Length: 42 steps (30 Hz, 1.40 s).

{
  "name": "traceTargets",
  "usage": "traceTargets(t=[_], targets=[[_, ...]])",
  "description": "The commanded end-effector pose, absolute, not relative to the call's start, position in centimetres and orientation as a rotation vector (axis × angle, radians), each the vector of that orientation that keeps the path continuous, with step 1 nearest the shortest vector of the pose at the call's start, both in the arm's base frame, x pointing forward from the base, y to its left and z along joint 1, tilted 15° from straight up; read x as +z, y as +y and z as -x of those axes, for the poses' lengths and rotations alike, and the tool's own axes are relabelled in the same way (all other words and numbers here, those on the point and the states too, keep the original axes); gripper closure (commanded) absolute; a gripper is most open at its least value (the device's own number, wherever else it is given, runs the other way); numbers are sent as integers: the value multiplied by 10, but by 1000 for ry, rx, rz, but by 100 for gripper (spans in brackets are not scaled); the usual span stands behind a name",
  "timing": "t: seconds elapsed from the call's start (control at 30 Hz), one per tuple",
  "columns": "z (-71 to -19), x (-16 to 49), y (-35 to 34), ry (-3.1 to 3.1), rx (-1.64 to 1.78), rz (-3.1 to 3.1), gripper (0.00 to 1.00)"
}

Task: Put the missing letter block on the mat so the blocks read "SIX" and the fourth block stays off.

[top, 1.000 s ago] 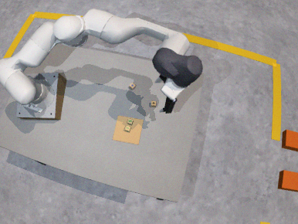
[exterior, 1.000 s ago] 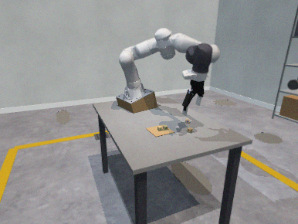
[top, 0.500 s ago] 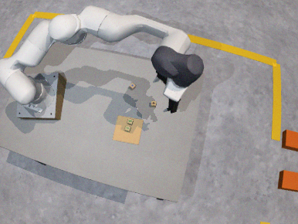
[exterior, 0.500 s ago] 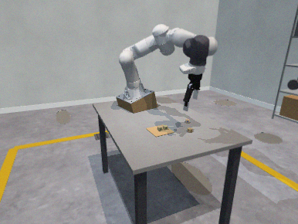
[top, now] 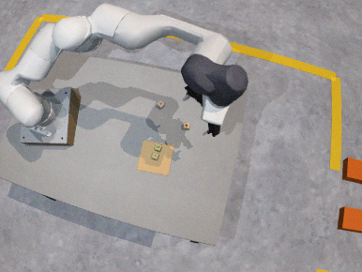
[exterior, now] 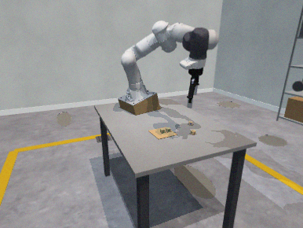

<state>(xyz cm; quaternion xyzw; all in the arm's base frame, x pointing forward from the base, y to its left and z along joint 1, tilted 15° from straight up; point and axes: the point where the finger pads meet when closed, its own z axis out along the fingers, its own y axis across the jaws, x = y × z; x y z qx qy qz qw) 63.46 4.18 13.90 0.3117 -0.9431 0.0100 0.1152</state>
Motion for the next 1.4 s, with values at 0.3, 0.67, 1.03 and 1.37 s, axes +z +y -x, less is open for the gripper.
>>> traceTargets(t=[0.3,0.67,1.03,1.37], targets=[[-632,167,37,-2654,-9,-1235,0],[-629,200,32,-2560,-40,-1476,0],[-626,227,29,-2464,-59,-1674,0],[-621,253,25,-2359,-71,-1859,0]])
